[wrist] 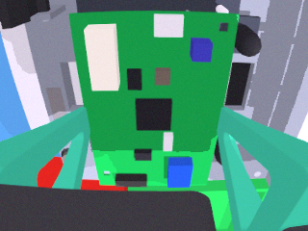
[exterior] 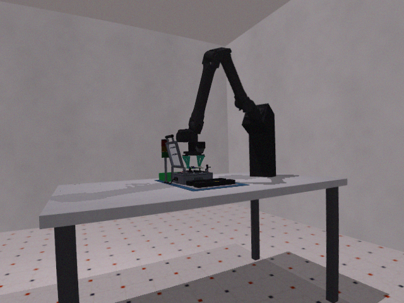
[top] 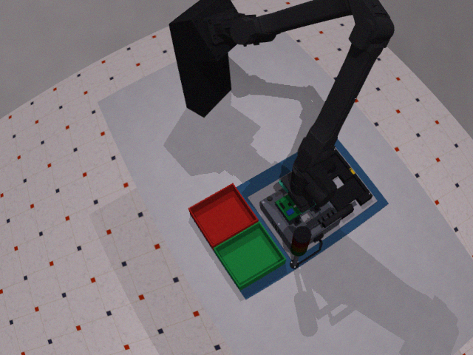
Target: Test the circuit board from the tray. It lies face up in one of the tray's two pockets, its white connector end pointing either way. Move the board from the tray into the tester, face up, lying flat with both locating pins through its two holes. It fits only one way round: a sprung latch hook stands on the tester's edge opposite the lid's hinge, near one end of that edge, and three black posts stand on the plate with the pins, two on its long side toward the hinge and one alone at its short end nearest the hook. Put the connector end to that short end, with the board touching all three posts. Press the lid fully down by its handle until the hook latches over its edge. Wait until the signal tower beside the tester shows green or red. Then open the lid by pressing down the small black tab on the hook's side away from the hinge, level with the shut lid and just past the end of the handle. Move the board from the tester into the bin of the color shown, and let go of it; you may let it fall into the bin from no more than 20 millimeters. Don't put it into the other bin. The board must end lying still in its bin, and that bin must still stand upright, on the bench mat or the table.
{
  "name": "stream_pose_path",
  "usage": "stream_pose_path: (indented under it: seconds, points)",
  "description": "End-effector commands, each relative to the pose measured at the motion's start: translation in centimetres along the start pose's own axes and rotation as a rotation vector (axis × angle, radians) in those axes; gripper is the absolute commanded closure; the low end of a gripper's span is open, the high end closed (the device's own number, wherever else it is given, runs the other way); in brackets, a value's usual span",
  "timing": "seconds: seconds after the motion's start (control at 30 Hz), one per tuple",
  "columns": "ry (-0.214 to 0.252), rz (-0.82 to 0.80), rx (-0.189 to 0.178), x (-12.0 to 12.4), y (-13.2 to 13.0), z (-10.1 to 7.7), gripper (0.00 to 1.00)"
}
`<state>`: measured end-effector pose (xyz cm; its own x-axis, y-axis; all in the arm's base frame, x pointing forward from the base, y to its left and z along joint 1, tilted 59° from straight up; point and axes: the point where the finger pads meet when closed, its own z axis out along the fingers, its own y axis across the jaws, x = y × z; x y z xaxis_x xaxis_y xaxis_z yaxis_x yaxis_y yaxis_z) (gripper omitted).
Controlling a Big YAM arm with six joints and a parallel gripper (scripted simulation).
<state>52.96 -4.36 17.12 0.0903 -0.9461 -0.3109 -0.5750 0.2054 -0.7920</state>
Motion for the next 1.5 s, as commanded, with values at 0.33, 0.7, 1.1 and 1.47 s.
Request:
stream_pose_path:
  seconds: [0.33, 0.7, 1.1, 1.47]
  points:
    - [-0.015, -0.011, 0.021, -1.24, -1.03, 0.23, 0.28]
    - [-0.016, -0.011, 0.023, -1.38, -1.09, 0.3, 0.28]
    - [-0.016, -0.01, 0.021, -1.38, -1.04, 0.31, 0.28]
    - [-0.016, -0.01, 0.021, -1.38, -1.04, 0.31, 0.28]
